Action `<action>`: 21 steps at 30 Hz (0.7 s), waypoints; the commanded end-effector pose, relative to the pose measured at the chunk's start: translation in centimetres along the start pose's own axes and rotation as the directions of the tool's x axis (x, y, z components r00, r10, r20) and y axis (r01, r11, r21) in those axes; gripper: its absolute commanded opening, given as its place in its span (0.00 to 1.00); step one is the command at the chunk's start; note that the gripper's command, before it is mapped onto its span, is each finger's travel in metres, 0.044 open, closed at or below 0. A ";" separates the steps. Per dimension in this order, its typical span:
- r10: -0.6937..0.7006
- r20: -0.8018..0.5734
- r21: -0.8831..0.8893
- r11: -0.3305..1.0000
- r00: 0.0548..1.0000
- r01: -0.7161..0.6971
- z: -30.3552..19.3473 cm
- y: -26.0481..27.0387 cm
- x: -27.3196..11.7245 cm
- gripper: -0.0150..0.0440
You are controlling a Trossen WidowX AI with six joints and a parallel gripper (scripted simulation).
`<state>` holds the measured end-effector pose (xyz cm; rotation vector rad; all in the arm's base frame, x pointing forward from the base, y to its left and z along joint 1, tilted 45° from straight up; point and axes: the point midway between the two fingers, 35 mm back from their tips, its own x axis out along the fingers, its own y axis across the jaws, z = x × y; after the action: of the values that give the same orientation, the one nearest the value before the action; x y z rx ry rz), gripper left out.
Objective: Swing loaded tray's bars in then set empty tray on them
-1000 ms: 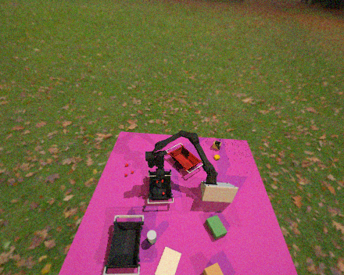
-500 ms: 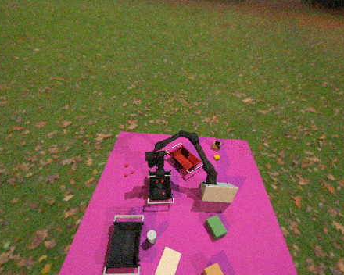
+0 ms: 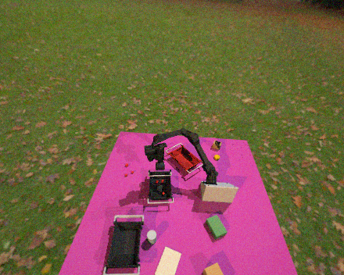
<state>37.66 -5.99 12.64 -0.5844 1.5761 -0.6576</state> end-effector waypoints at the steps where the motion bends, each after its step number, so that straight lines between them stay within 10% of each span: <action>1: 0.001 -0.014 0.001 1.000 1.000 -0.001 0.2 0.9 1.0 0.40; 13: 0.014 0.004 0.015 1.000 1.000 -0.014 0.5 22.2 5.4 0.40; 21: 0.012 0.005 0.016 1.000 1.000 -0.012 0.2 23.4 5.7 0.40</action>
<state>37.04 6.42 -8.31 -0.5844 1.5841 -0.6539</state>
